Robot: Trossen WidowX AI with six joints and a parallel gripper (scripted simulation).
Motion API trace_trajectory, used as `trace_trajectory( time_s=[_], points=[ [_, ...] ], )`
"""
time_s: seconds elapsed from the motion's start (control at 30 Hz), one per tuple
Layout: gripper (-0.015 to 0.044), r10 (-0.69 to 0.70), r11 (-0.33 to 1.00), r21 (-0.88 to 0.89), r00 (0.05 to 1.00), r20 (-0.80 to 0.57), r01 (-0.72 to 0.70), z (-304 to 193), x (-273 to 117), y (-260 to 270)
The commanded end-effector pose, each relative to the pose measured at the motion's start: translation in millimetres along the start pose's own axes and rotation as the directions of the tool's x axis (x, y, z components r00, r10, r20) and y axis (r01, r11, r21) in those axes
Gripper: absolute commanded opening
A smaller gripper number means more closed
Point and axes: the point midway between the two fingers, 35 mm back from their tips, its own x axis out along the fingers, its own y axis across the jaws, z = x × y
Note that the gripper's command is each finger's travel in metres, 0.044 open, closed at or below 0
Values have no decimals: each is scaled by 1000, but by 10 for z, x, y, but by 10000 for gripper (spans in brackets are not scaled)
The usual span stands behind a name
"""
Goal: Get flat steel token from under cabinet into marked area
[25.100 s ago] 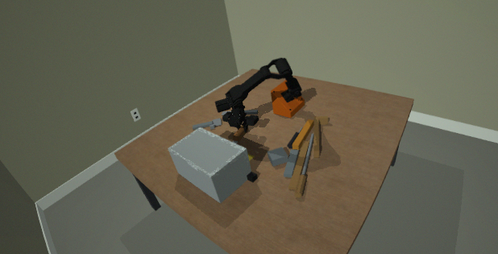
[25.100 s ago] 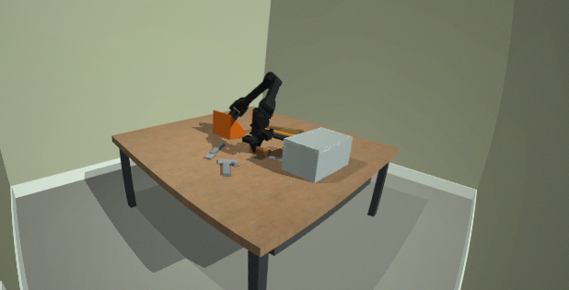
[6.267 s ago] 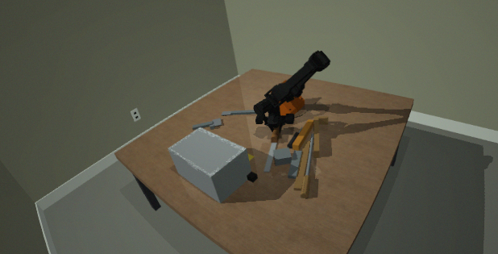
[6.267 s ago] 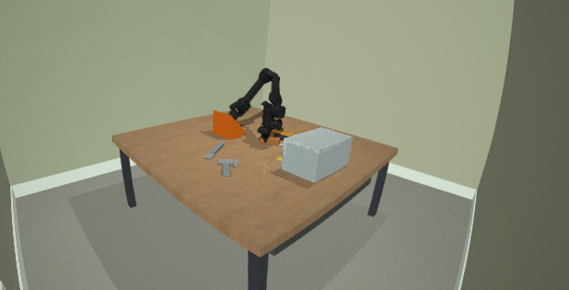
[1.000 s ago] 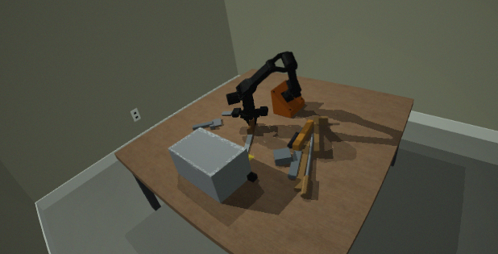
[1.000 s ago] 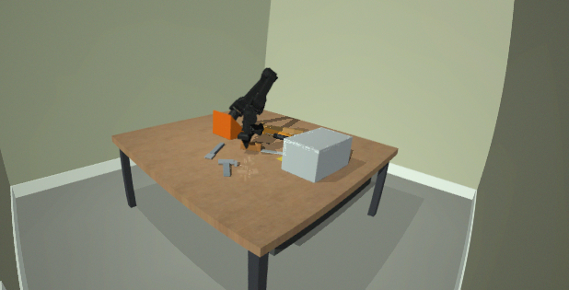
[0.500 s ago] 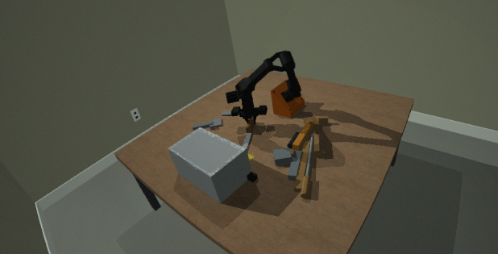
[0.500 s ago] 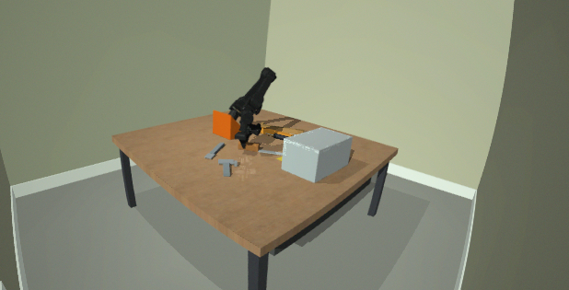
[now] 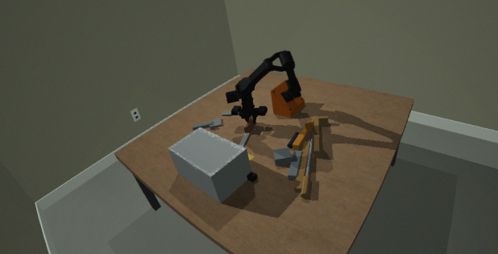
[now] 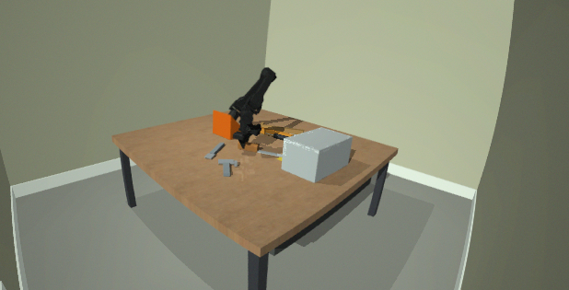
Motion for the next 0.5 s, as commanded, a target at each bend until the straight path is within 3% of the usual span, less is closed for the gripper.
trace_trajectory(
  time_s=[0.0,0.47],
  points=[
    [0,-2,999,34,1000,7,2,7,-12,-12],
    [0,-2,990,138,1000,7,2,2,-12,-15]
  ],
)
